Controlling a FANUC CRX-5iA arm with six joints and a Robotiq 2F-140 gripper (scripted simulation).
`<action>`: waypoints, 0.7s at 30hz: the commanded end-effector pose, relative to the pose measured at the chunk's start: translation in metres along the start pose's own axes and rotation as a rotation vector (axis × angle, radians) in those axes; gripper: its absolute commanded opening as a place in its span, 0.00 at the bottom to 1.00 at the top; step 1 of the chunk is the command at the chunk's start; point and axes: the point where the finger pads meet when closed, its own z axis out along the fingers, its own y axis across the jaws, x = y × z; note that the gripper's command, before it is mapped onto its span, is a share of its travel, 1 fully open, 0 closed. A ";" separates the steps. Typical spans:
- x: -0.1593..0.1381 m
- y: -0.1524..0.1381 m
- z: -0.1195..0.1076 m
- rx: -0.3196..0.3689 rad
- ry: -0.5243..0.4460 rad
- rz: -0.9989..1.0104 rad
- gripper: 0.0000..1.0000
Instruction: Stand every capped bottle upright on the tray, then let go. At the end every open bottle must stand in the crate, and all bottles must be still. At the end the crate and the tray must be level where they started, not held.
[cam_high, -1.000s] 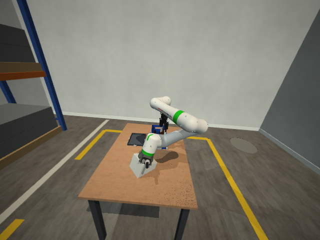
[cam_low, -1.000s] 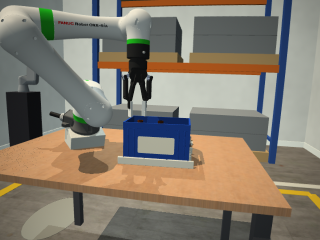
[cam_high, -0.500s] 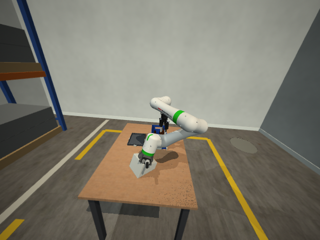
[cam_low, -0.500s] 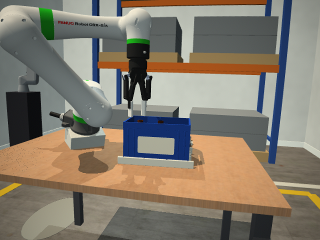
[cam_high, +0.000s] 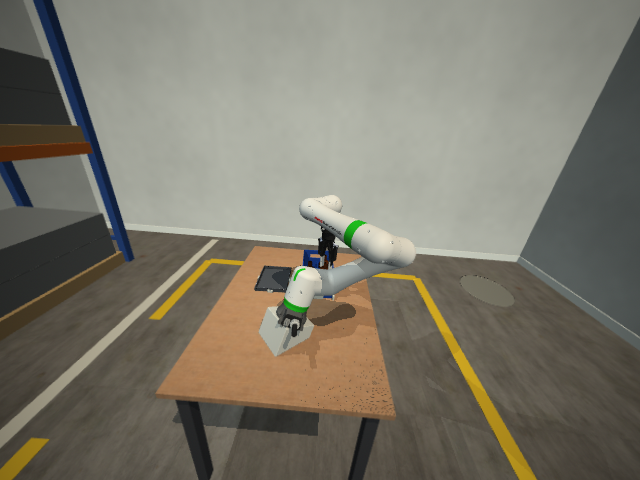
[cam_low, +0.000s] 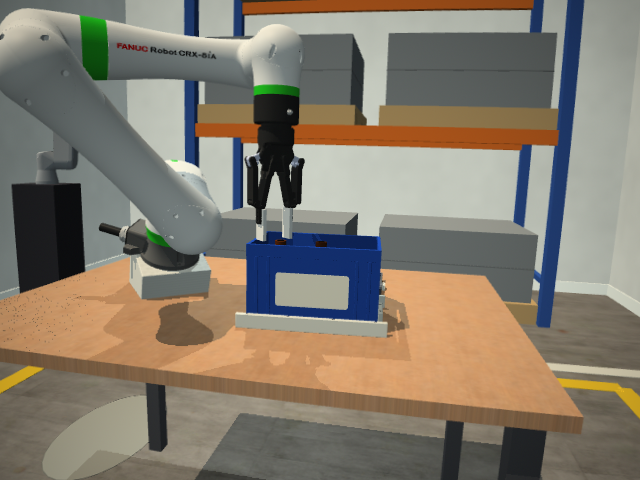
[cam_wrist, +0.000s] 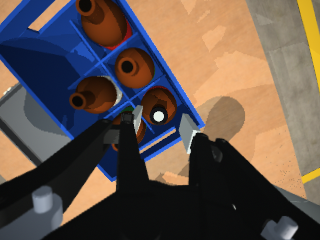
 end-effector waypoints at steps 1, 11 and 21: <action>0.000 -0.001 0.005 0.000 0.000 0.000 0.38; 0.000 -0.001 0.017 0.001 0.000 -0.001 0.38; 0.000 0.000 0.031 0.000 0.000 -0.001 0.38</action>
